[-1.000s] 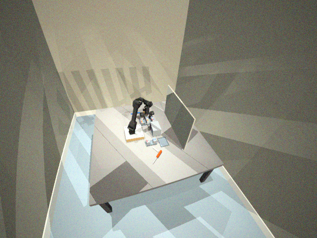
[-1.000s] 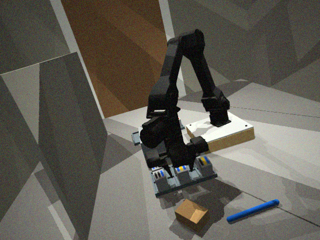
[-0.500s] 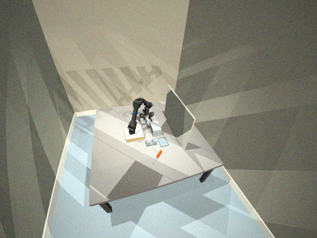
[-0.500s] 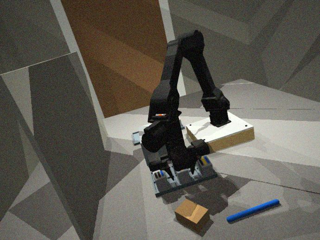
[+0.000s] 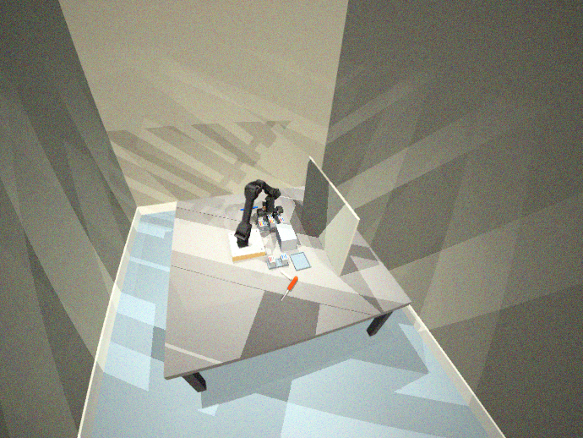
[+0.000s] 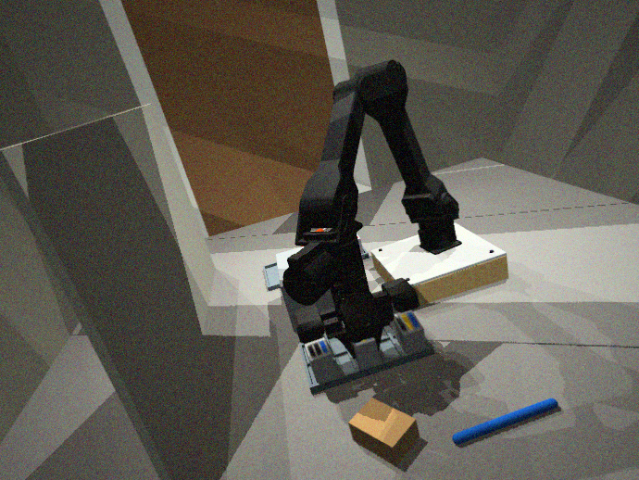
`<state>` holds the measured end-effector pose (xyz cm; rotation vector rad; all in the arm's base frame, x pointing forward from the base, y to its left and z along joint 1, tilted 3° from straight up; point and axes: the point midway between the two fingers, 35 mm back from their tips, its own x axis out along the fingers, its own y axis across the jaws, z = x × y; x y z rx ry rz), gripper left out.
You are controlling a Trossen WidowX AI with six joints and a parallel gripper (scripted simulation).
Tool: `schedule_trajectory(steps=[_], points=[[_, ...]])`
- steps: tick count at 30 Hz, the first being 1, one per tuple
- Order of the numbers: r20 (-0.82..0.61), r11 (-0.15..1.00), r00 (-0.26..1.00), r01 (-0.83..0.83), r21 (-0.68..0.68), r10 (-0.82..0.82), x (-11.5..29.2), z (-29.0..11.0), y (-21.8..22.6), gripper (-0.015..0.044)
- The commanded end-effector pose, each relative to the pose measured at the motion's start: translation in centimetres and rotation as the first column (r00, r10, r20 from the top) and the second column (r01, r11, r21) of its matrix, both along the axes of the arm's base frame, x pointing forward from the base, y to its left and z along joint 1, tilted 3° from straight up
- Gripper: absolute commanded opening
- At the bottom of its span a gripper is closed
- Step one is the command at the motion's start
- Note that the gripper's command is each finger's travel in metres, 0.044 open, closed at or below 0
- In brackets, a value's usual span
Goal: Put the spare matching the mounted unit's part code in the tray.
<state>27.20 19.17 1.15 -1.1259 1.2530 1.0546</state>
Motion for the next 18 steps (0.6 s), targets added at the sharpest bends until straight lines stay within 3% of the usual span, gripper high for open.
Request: schedule_trajectory(steps=[1, 3, 11, 18], points=[[0.0, 1.0, 1.0, 0.0, 0.0, 0.0, 0.0, 0.0, 0.0, 0.005], [0.0, 1.0, 1.0, 0.0, 0.0, 0.0, 0.0, 0.0, 0.0, 0.0], [0.0, 1.0, 1.0, 0.0, 0.0, 0.0, 0.0, 0.1, 0.0, 0.0], [0.001, 1.0, 1.0, -0.003, -0.002, 0.003, 0.0, 4.6, 0.2, 0.0]])
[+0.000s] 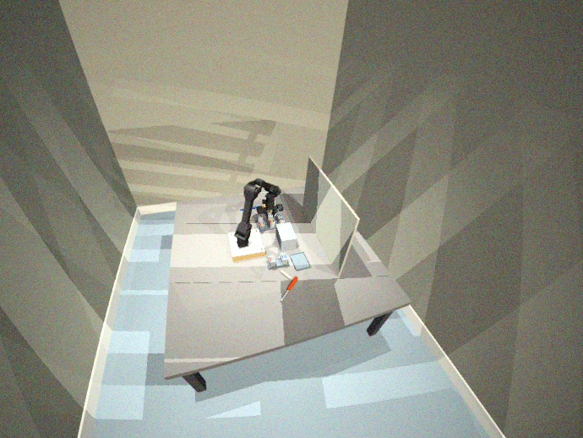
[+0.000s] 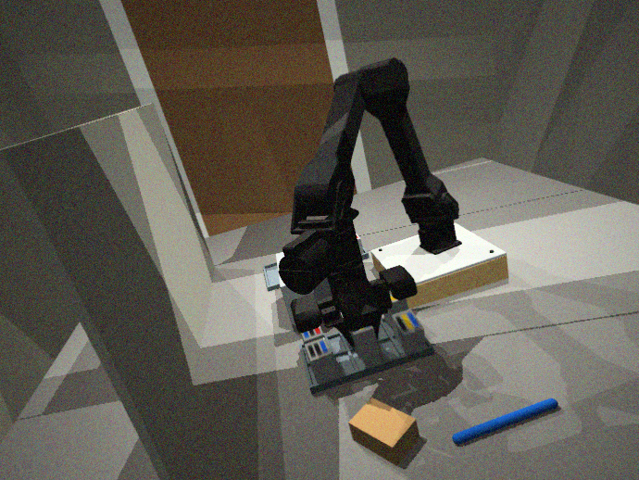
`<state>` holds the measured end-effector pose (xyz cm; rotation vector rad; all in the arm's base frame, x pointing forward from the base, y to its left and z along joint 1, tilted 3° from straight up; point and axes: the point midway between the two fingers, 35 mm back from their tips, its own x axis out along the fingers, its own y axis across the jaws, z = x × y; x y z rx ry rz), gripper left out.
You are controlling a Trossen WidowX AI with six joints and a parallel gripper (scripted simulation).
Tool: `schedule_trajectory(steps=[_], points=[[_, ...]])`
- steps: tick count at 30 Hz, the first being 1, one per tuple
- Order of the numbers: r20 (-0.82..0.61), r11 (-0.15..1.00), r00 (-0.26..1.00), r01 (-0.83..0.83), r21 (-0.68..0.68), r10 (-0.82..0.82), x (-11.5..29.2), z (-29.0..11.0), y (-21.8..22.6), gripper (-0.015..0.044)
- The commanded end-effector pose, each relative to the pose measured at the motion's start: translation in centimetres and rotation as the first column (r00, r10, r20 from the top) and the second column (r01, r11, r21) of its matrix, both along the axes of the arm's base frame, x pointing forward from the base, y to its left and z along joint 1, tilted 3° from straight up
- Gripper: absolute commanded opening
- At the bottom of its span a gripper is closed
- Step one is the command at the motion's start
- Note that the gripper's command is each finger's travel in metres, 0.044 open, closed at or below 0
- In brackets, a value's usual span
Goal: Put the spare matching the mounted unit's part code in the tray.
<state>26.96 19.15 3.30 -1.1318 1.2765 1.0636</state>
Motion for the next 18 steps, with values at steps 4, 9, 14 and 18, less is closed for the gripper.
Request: schedule_trajectory(steps=[4, 9, 14, 18], points=[[0.021, 1.0, 1.0, -0.001, 0.011, 0.001, 0.0, 5.3, 0.2, 0.0], [0.021, 1.0, 1.0, -0.002, 0.01, 0.001, -0.1, 5.8, 0.1, 0.0], [0.023, 1.0, 1.0, -0.005, 0.016, 0.005, 0.0, 7.1, 0.6, 0.0], [0.022, 1.0, 1.0, -0.004, 0.015, 0.004, -0.1, 9.0, 0.9, 0.0]])
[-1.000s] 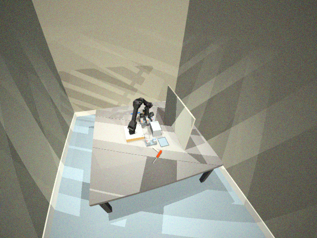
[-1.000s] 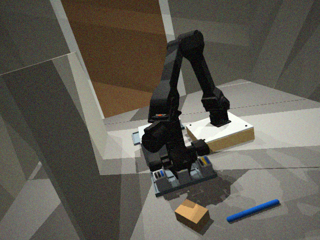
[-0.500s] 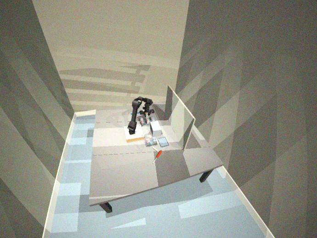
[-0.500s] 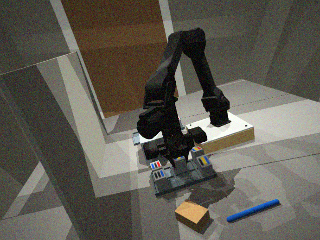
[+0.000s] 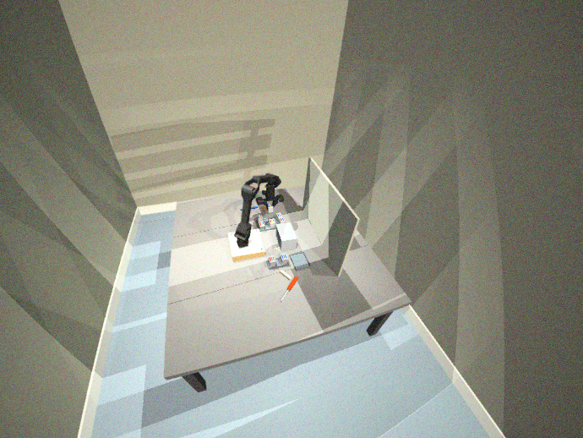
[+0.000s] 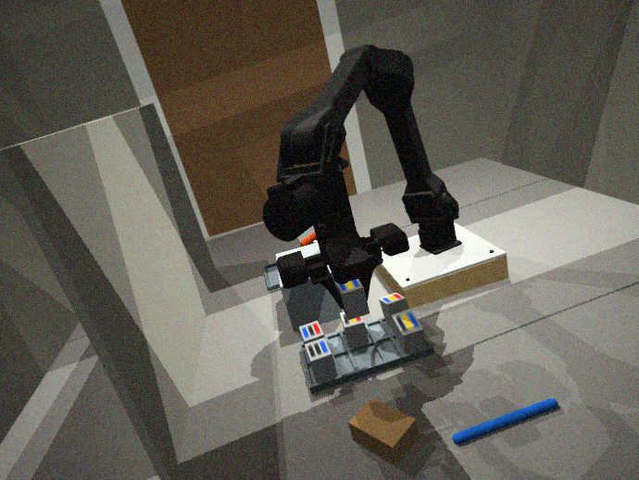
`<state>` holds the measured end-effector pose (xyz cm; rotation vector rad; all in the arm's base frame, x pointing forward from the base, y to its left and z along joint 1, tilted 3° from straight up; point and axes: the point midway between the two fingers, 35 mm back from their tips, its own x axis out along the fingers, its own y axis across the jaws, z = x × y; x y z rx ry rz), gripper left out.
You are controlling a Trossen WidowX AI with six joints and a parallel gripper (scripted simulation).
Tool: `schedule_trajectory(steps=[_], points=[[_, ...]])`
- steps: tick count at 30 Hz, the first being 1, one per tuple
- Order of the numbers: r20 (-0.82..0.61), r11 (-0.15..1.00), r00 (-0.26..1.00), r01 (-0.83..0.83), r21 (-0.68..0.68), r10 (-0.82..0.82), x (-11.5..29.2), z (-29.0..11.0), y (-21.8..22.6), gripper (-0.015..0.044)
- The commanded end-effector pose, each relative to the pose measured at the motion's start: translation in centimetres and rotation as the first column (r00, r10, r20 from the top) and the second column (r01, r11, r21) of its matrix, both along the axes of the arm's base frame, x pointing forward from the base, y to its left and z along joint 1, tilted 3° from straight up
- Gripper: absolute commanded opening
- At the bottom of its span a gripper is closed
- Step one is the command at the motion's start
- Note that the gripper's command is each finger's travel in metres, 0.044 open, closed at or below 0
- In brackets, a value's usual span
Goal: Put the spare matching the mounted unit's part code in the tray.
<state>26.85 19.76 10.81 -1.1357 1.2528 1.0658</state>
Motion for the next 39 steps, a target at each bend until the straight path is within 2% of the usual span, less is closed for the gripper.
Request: schedule_trajectory(steps=[1, 8, 16, 39], points=[[0.007, 1.0, 1.0, 0.005, 0.003, -0.005, -0.1, 1.9, 0.3, 0.0], [0.006, 1.0, 1.0, 0.007, 0.0, -0.007, -0.6, 5.2, 0.5, 0.0], [0.005, 1.0, 1.0, 0.012, 0.002, -0.012, 0.1, 5.6, -0.3, 0.0], [0.009, 1.0, 1.0, 0.023, 0.001, -0.023, 6.6, 6.1, -11.8, 0.0]])
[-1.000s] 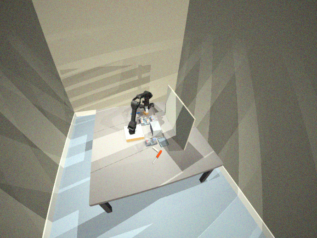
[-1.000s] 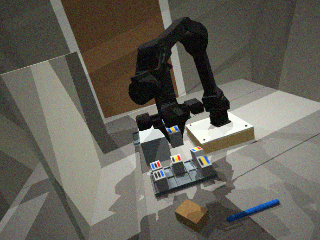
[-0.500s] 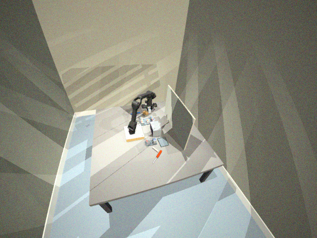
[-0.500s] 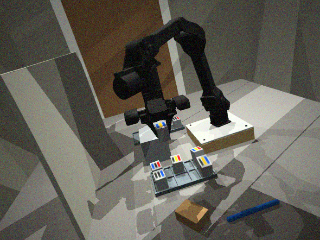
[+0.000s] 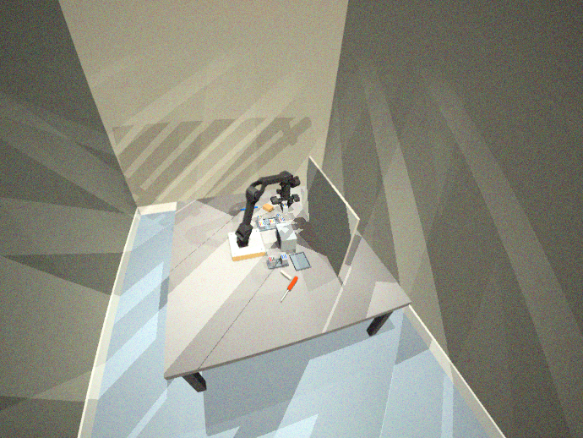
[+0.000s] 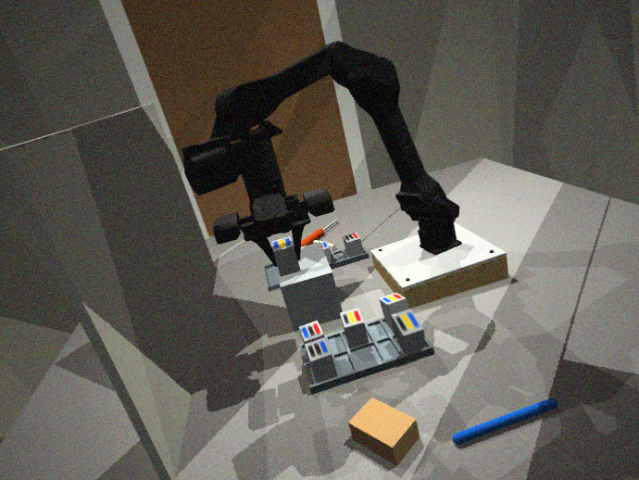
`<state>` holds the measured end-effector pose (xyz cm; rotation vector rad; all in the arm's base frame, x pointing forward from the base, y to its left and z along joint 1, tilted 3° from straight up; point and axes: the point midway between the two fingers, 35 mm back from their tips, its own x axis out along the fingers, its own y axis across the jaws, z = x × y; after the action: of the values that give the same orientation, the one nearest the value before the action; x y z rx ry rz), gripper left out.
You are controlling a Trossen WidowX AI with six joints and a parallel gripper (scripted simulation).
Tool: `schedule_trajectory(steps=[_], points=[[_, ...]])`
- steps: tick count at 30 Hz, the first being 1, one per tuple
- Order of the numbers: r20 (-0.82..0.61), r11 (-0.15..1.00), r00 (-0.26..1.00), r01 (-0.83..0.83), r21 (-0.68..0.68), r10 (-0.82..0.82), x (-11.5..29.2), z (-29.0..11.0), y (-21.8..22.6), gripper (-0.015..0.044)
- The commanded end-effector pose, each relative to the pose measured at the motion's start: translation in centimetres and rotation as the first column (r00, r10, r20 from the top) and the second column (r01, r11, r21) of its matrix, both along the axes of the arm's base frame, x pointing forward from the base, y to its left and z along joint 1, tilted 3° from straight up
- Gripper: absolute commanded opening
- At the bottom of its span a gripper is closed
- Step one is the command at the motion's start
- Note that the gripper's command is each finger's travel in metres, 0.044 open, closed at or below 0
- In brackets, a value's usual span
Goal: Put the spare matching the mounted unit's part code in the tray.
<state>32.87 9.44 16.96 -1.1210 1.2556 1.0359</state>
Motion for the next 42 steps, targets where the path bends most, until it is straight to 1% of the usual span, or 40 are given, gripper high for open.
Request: schedule_trajectory(steps=[1, 11, 22, 32, 42], points=[[-0.004, 1.0, 1.0, -0.004, 0.002, 0.004, 0.8, 0.0, -2.0, 0.0], [-0.004, 1.0, 1.0, -0.002, -0.001, 0.002, 2.1, 0.2, -7.8, 0.0], [-0.002, 1.0, 1.0, -0.006, -0.008, 0.006, 2.3, 0.5, -14.5, 0.0], [-0.001, 1.0, 1.0, -0.011, -0.017, 0.01, 1.5, 0.8, -20.6, 0.0], [-0.002, 1.0, 1.0, -0.015, -0.027, 0.015, -0.5, 1.0, -26.6, 0.0]])
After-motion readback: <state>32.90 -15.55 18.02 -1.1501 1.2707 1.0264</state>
